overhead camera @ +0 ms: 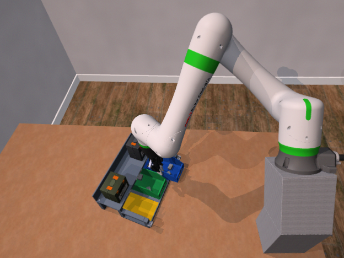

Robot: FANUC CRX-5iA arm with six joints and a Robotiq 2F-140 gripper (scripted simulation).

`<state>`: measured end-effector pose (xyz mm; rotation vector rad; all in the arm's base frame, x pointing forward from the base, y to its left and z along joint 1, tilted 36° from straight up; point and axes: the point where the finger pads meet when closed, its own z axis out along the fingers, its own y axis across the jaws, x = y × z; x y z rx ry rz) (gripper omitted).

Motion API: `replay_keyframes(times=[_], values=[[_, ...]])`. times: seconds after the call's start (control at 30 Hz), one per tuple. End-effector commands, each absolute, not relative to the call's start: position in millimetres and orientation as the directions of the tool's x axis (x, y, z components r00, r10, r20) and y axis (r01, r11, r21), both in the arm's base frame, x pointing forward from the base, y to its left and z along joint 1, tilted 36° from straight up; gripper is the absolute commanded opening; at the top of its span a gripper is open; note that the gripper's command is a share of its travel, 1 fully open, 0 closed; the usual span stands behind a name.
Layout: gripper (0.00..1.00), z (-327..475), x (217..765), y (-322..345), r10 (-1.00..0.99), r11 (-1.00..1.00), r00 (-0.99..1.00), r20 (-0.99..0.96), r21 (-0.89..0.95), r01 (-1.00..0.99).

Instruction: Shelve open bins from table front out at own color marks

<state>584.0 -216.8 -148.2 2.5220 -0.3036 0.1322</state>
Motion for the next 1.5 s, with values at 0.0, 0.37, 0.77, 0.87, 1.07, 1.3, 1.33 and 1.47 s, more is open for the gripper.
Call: replay_keyframes(times=[0.0,0.37,0.77,0.87,1.07,1.3,1.33,1.47], values=[[0.06,-147,584,-216,-0.187,-0.801,0.969,0.162,0.547,-0.245],[0.06,-135,582,-207,-0.187,-0.801,0.969,0.162,0.547,-0.245],[0.06,-121,580,-197,-0.187,-0.801,0.969,0.162,0.547,-0.245],[0.06,-117,580,-194,-0.187,-0.801,0.969,0.162,0.547,-0.245],[0.06,-109,579,-188,-0.187,-0.801,0.969,0.162,0.547,-0.245],[0.06,-100,578,-182,-0.187,-0.801,0.969,0.162,0.547,-0.245],[0.06,-99,577,-181,-0.187,-0.801,0.969,0.162,0.547,-0.245],[0.06,-94,577,-177,-0.187,-0.801,0.969,0.162,0.547,-0.245]])
